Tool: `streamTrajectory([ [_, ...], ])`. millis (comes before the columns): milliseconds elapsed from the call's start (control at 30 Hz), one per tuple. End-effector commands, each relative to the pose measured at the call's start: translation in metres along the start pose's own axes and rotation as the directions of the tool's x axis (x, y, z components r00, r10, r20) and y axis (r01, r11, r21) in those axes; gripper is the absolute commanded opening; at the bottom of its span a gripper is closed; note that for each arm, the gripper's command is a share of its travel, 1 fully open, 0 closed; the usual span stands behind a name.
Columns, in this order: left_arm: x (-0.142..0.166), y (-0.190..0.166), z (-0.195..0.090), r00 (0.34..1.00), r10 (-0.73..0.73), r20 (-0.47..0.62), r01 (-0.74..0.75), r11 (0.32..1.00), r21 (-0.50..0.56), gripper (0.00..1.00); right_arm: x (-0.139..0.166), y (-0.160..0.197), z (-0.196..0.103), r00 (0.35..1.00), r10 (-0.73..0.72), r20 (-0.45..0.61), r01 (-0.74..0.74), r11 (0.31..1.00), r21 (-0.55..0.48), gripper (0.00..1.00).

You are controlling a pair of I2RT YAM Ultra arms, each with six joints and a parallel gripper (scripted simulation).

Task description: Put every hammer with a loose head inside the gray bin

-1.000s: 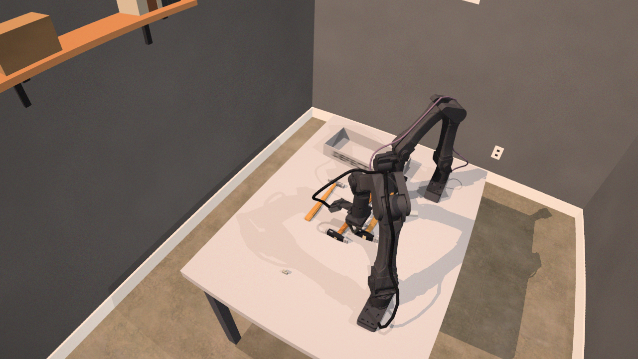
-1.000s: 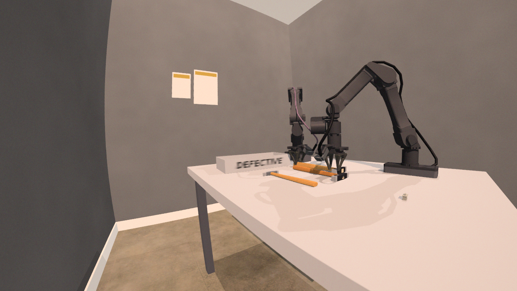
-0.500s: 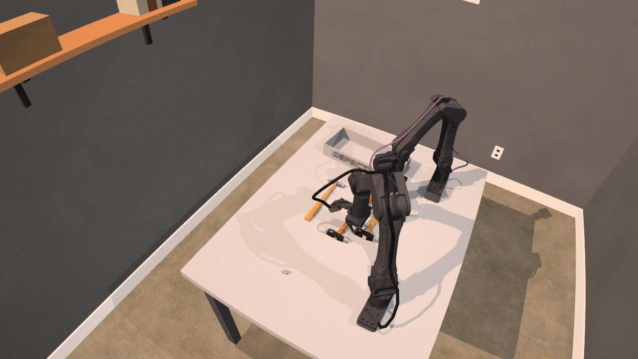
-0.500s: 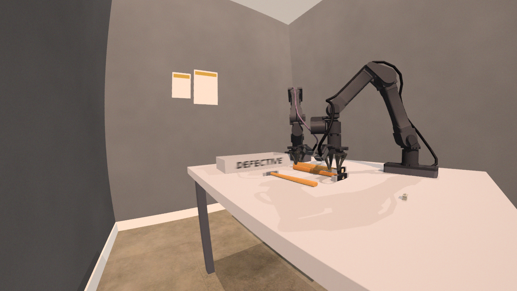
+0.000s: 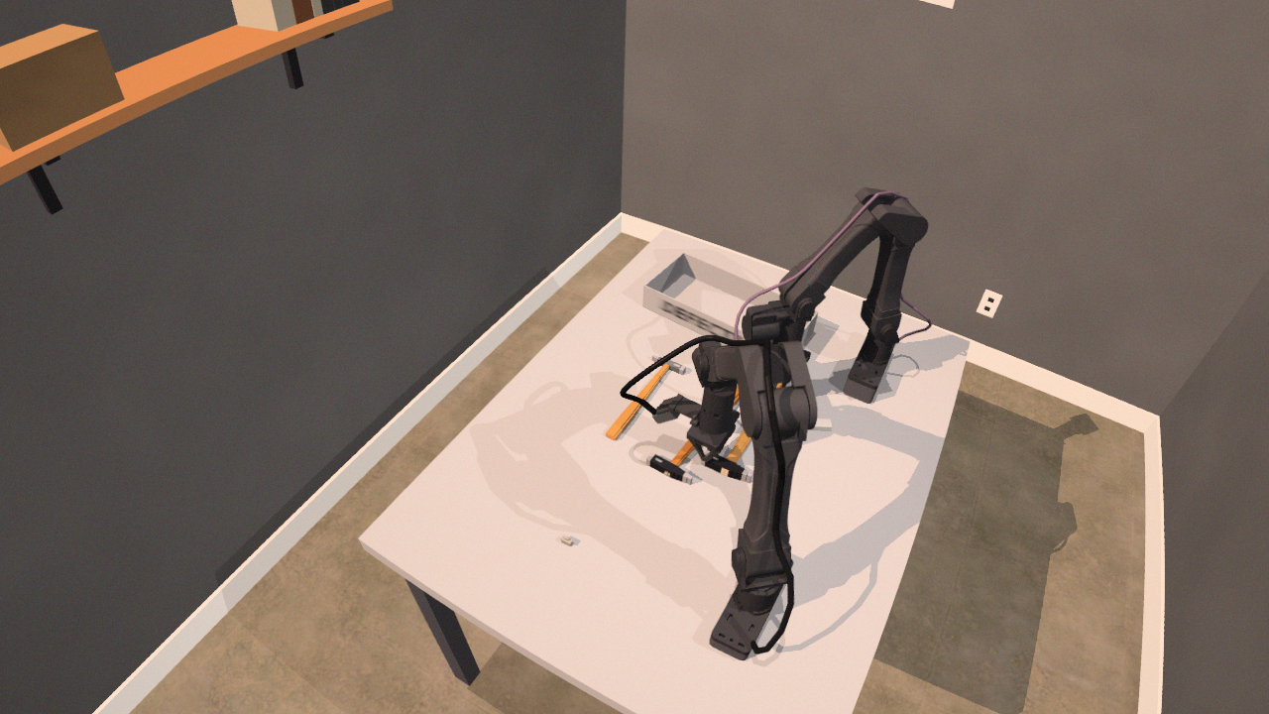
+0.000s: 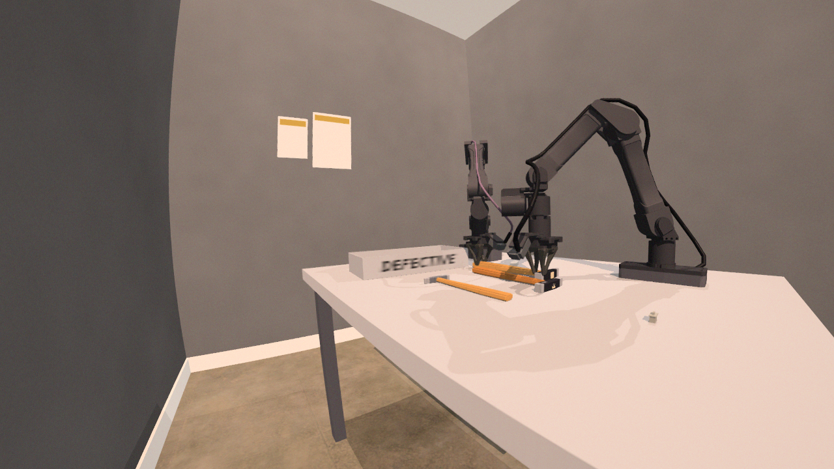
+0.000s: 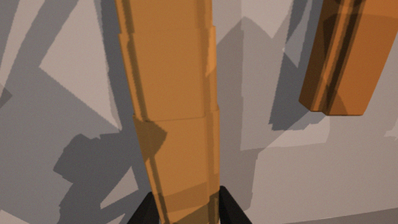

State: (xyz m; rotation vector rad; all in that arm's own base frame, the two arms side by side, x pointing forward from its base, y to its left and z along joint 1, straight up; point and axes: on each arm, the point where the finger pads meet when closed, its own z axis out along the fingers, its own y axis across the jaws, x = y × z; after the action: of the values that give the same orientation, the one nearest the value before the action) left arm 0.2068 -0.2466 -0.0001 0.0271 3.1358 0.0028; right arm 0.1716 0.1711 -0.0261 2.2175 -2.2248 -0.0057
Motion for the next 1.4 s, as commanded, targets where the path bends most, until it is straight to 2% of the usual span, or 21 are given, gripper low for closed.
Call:
streamTrajectory([
  [0, 0.000, -0.001, 0.003, 1.000, -0.013, -0.006, 0.013, 1.000, 0.001, 0.26, 0.000, 0.000, 0.000, 1.000, 0.000, 0.003, 0.000, 1.000, 0.008, 0.26],
  [233, 0.000, -0.002, 0.003, 1.000, -0.011, -0.006, 0.011, 1.000, 0.001, 0.16, 0.000, 0.000, 0.000, 1.000, 0.000, 0.003, 0.000, 1.000, 0.008, 0.26],
  [267, 0.000, -0.002, 0.003, 1.000, -0.010, -0.006, 0.010, 1.000, 0.001, 0.04, 0.000, 0.000, 0.000, 1.000, 0.000, 0.003, 0.000, 1.000, 0.008, 0.26],
  [300, 0.000, -0.002, 0.003, 1.000, -0.010, -0.006, 0.010, 1.000, 0.001, 0.16, 0.000, 0.000, 0.000, 1.000, 0.000, 0.003, 0.000, 1.000, 0.008, 0.26],
  [333, 0.000, -0.002, 0.003, 1.000, -0.010, -0.006, 0.010, 1.000, 0.001, 0.16, 0.000, 0.000, 0.000, 1.000, 0.000, 0.003, 0.000, 1.000, 0.008, 0.26],
  [533, 0.000, 0.000, 0.003, 1.000, -0.008, -0.005, 0.008, 1.000, 0.015, 0.16, 0.011, 0.007, 0.004, 0.999, 0.009, -0.041, -0.009, 1.000, -0.009, 0.26],
  [1033, 0.010, 0.034, 0.004, 0.999, -0.011, -0.038, 0.006, 0.993, -0.118, 0.16, 0.029, 0.014, 0.008, 0.994, 0.019, -0.106, -0.023, 0.999, -0.038, 0.26],
  [1300, 0.011, 0.037, 0.004, 0.999, -0.012, -0.043, 0.007, 0.992, -0.128, 0.16, 0.036, 0.015, 0.009, 0.990, 0.022, -0.137, -0.027, 0.999, -0.039, 0.26],
  [1367, 0.008, 0.037, 0.001, 1.000, -0.010, -0.029, 0.008, 0.996, -0.088, 0.16, 0.037, 0.015, 0.009, 0.990, 0.022, -0.139, -0.028, 0.999, -0.040, 0.26],
])
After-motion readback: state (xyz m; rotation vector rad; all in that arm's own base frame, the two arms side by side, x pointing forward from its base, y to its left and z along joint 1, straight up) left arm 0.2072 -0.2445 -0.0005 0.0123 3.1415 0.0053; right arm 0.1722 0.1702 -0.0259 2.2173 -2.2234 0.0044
